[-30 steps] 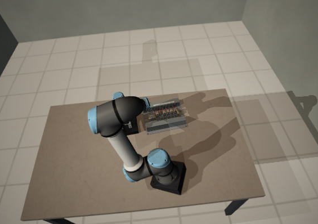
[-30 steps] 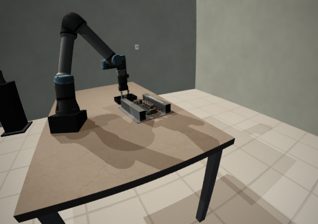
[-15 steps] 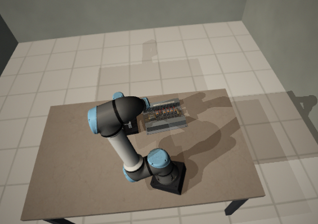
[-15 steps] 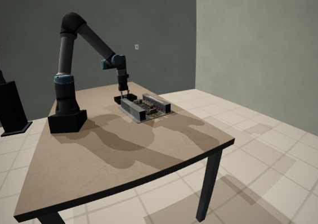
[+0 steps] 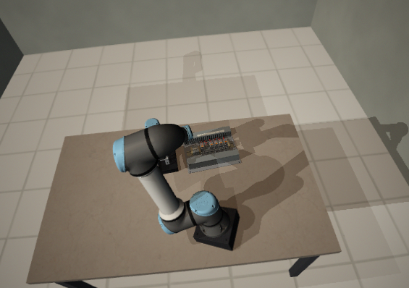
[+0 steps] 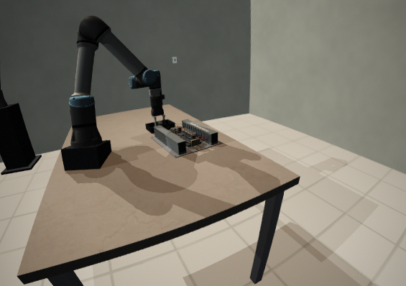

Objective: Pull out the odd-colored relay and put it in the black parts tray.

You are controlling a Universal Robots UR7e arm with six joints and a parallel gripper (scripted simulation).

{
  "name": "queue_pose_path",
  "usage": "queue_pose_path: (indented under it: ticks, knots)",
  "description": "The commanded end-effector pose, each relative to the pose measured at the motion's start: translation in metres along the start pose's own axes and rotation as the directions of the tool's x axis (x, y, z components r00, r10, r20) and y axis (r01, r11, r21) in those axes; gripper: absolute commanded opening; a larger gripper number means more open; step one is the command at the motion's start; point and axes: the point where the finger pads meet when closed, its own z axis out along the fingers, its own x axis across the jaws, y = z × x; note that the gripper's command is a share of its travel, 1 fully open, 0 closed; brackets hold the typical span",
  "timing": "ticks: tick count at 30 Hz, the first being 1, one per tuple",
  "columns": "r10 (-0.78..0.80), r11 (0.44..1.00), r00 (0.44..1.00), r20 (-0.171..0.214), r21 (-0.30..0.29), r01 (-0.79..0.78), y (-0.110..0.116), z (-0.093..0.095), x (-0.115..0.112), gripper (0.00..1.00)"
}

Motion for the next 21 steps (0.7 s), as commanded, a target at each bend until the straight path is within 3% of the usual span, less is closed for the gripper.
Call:
queue_pose_path:
  ticks: [1,21]
  knots:
    - [0.000,1.000,1.000,-0.002,0.001,0.000,0.0001,0.0006,0.0010,0.98]
    - [0.000,1.000,1.000,-0.002,0.001,0.000,0.0001,-0.0019,0.0010,0.98]
